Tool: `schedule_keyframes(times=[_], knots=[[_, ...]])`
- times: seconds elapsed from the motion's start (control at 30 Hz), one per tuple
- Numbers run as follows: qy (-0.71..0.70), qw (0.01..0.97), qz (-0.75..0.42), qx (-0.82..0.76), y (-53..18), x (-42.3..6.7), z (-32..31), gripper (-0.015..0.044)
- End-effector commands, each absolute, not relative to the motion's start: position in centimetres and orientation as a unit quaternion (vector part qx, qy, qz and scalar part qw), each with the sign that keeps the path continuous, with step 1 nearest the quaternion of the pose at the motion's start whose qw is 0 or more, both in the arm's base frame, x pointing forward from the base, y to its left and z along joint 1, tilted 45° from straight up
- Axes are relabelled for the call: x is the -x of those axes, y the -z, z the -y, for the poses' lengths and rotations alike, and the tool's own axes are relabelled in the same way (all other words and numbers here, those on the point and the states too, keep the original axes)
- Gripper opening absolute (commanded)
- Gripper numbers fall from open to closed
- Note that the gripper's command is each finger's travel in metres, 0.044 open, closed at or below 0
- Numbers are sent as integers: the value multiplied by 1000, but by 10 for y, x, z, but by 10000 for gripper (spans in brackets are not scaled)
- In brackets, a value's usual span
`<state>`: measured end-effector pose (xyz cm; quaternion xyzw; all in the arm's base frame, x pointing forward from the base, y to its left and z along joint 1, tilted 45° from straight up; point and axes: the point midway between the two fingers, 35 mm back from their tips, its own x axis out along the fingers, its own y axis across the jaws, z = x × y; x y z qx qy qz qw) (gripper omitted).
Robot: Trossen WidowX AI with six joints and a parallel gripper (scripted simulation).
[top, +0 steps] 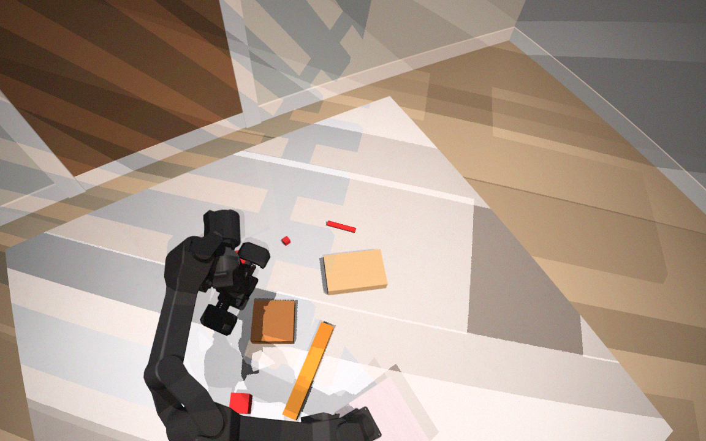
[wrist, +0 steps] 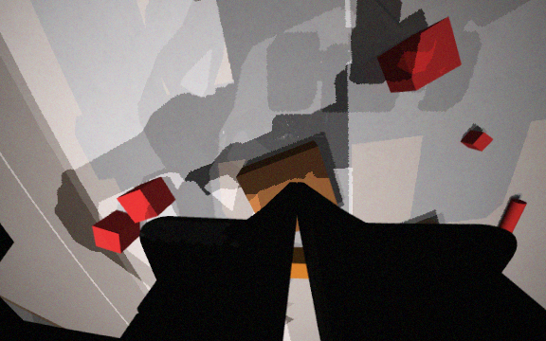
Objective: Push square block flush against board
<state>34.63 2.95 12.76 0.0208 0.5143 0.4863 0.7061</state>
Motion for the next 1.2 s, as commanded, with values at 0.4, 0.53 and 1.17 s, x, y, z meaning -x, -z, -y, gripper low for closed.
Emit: schedule_keyframes(times=[0.4,0.53,1.17], knots=[[-338,676,-625,-194,-69,-330,-1,0],[-296,662,-646,-238,-55,-324,5,0],[-91,556,-707,-428,8,-283,29,0]])
